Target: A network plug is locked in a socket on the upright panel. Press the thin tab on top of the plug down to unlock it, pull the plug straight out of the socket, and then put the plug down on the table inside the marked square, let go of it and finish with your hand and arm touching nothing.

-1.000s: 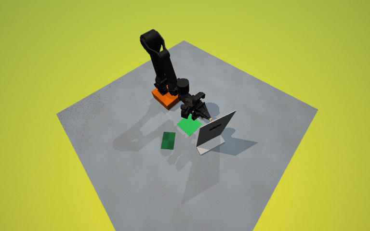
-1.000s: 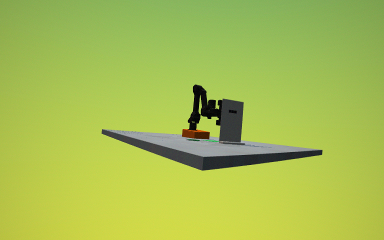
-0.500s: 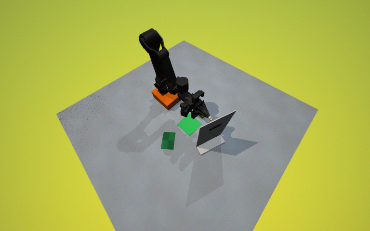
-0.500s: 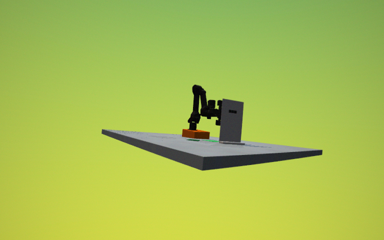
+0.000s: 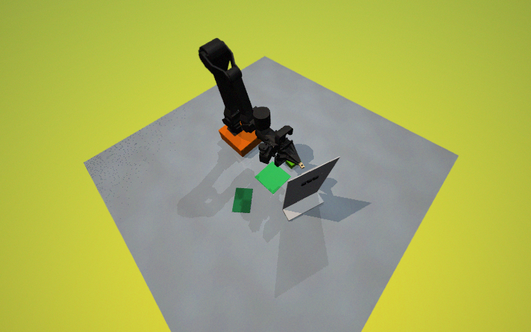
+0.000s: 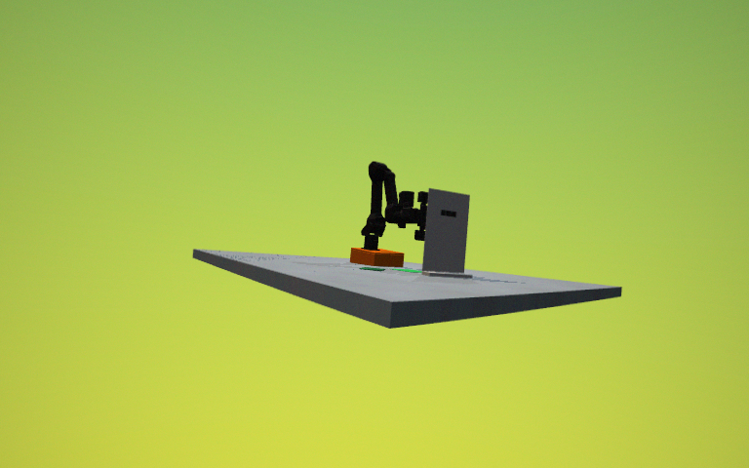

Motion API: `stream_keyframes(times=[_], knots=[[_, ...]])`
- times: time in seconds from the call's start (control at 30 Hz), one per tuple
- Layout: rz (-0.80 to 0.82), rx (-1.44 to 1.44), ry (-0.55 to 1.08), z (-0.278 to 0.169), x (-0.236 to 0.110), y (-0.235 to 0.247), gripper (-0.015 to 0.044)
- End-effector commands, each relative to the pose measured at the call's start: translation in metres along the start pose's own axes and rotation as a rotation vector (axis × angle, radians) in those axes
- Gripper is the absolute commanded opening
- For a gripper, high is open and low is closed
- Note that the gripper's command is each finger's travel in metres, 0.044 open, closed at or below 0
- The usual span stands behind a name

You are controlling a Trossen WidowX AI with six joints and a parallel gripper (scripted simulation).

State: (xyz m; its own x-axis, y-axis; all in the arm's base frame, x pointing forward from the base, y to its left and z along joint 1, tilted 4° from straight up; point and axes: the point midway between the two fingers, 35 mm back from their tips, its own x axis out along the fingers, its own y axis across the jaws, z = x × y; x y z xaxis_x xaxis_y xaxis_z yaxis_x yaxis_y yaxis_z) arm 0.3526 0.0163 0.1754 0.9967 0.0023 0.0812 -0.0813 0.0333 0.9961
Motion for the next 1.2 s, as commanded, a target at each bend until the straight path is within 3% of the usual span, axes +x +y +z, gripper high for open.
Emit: stream_keyframes(times=[0.0,1.17], knots=[[0.005,0.000,-0.004,0.000,-0.004,0.001,0.0000],[0.003,0.002,-0.001,-0.005,-0.017,0.023,0.0000]])
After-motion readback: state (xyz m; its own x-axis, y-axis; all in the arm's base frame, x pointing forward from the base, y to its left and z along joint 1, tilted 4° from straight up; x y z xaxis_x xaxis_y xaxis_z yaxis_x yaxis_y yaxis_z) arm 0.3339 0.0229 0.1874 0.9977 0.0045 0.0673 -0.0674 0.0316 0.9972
